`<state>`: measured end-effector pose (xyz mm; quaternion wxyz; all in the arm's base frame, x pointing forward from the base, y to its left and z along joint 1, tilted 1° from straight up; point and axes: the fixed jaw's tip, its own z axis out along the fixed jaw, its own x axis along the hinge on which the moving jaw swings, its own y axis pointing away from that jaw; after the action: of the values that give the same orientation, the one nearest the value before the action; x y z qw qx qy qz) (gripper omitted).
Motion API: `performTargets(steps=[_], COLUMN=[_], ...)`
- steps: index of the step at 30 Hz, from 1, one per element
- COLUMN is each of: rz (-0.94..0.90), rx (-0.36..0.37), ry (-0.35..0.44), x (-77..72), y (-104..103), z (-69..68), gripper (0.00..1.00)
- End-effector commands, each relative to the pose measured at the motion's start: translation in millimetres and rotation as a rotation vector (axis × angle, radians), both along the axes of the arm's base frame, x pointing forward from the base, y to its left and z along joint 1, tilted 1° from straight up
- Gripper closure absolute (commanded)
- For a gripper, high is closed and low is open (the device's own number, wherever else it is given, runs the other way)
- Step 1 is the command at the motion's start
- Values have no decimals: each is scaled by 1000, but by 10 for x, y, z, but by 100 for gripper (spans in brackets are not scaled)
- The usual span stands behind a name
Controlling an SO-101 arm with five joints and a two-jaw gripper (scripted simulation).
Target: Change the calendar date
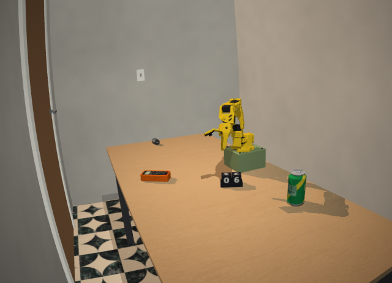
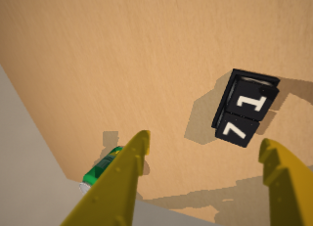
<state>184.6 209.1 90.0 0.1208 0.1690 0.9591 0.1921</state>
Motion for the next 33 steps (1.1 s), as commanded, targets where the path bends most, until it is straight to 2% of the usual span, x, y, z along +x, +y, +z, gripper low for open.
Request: performTargets(steps=[1, 5, 7, 12, 16, 19, 24, 25, 33], rz=[-15, -15, -15, -16, -16, -16, -16, -40, -40], rx=[-64, -153, -153, -260, -317, -335, -338, -339, -339], ry=[64, 144, 144, 241, 292, 308, 311, 320, 320], x=[-7, -58, -58, -152, -213, -235, -239, -198, -198], y=[-40, -96, -96, -198, -266, -290, -294, -309, -309], z=[-206, -494, -494, -829, -995, -1048, -1057, -1103, -1103], gripper=[65, 65, 65, 65, 65, 65, 65, 65, 65])
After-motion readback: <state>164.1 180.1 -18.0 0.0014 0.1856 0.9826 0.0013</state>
